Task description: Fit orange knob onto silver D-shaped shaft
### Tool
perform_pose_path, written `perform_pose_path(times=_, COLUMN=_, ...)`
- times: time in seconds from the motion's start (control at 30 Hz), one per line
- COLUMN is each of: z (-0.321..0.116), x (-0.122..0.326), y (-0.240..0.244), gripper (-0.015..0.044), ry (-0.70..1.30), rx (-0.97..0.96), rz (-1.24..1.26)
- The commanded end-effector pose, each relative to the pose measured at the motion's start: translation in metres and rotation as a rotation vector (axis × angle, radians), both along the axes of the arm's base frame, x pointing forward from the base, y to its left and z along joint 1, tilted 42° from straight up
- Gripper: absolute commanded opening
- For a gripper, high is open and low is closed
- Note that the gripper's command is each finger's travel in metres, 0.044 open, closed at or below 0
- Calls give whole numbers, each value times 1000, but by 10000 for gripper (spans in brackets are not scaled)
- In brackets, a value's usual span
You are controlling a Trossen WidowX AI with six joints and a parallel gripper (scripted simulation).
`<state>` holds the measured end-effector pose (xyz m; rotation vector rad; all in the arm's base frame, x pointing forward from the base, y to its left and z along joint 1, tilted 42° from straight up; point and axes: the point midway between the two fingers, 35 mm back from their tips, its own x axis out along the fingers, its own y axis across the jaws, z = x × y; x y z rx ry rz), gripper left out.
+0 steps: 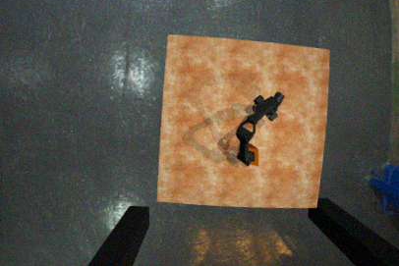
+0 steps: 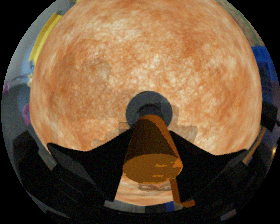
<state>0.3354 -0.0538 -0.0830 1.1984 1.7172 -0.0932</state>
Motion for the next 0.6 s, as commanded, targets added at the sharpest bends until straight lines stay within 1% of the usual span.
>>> perform_pose_path(times=0.0, z=2, x=6, y=-2, gripper=0, ry=-37, rx=-1, rz=26)
perform_pose_path(times=0.57, z=-3, x=8, y=0, gripper=0, ry=-37, rx=-1, rz=26)
